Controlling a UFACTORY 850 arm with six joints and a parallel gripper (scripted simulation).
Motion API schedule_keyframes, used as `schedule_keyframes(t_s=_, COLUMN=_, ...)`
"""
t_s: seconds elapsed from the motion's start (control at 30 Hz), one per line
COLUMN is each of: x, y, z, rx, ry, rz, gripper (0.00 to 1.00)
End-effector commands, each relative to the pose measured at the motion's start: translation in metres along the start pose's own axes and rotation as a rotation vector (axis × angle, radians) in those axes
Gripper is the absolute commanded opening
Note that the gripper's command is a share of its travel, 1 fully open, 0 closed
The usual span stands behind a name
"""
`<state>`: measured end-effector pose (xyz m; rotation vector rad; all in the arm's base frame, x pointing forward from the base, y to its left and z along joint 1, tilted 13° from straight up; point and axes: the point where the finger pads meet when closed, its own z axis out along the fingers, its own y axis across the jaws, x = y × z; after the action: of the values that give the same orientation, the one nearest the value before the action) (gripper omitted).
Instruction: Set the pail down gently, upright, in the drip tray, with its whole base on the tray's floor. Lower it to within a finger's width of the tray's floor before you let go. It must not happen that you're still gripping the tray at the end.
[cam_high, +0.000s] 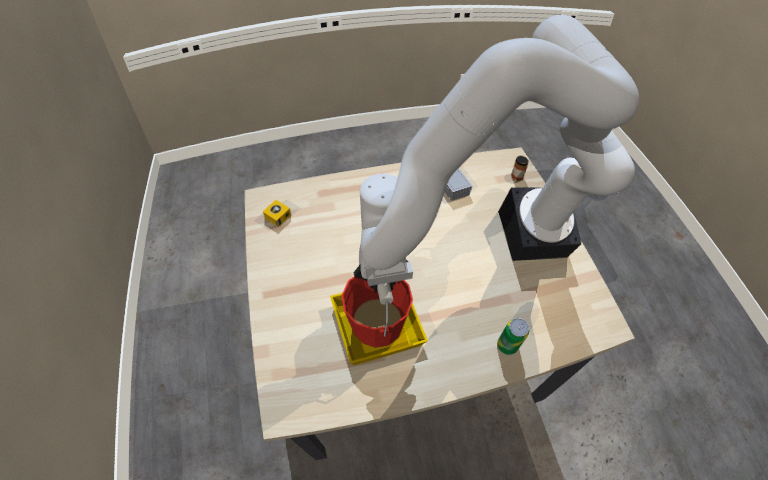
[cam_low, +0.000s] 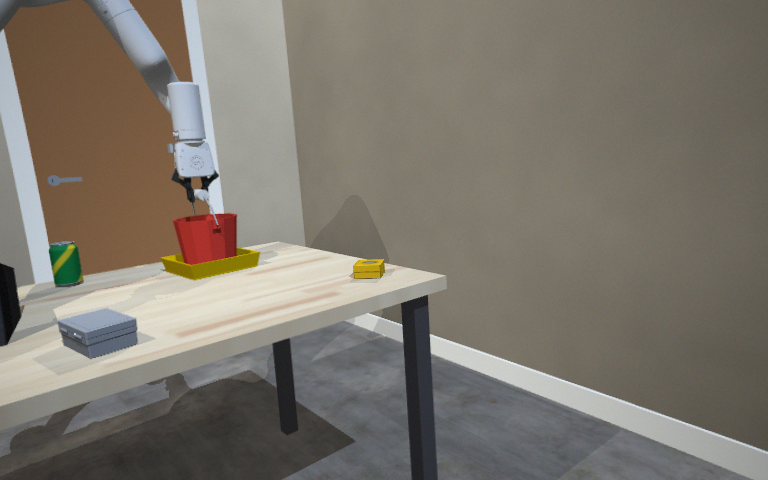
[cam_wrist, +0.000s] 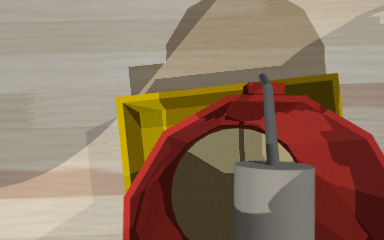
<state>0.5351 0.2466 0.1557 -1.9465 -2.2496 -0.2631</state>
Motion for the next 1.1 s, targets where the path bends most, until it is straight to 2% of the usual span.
schedule_keyframes(t_s=0.0, x=0.0003, y=0.0010, z=-0.0009, rx=-0.002, ry=0.000, rz=0.000, gripper=0.00)
schedule_keyframes(t_s=0.33, x=0.0003, y=0.0010, z=-0.0009, rx=-0.002, ry=0.000, rz=0.000, gripper=0.00)
schedule_keyframes(t_s=0.37, x=0.0003, y=0.0010, z=-0.0009, rx=-0.002, ry=0.000, rz=0.000, gripper=1.00)
schedule_keyframes(t_s=1.07, x=0.0003, y=0.0010, z=-0.0009, rx=-0.002, ry=0.000, rz=0.000, gripper=1.00)
